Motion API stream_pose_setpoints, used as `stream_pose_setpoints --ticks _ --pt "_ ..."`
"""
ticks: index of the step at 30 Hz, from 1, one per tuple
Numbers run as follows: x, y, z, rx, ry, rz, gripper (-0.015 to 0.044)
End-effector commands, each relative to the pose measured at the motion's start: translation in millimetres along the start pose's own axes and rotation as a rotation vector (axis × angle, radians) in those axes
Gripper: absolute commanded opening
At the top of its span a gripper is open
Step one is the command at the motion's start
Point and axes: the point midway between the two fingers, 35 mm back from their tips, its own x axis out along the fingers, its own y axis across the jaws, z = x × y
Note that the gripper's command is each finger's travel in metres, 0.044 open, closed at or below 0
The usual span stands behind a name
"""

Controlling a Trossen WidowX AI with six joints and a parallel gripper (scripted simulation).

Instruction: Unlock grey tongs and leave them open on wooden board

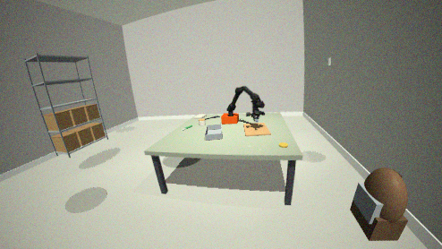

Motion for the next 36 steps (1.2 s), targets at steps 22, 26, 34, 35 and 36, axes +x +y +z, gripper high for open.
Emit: stream_pose_setpoints --ticks 22,26,34,35,36 --pt "39 0 -2 0.004 0.005 0.003 -0.015" --pt "38 -1 -2 0.0 0.003 -0.002 -0.0097" --pt "38 -1 -2 0.0 0.003 -0.002 0.0113" --pt "38 -1 -2 0.0 0.003 -0.002 0.0139" --pt "38 -1 -2 0.0 0.003 -0.002 0.0165"
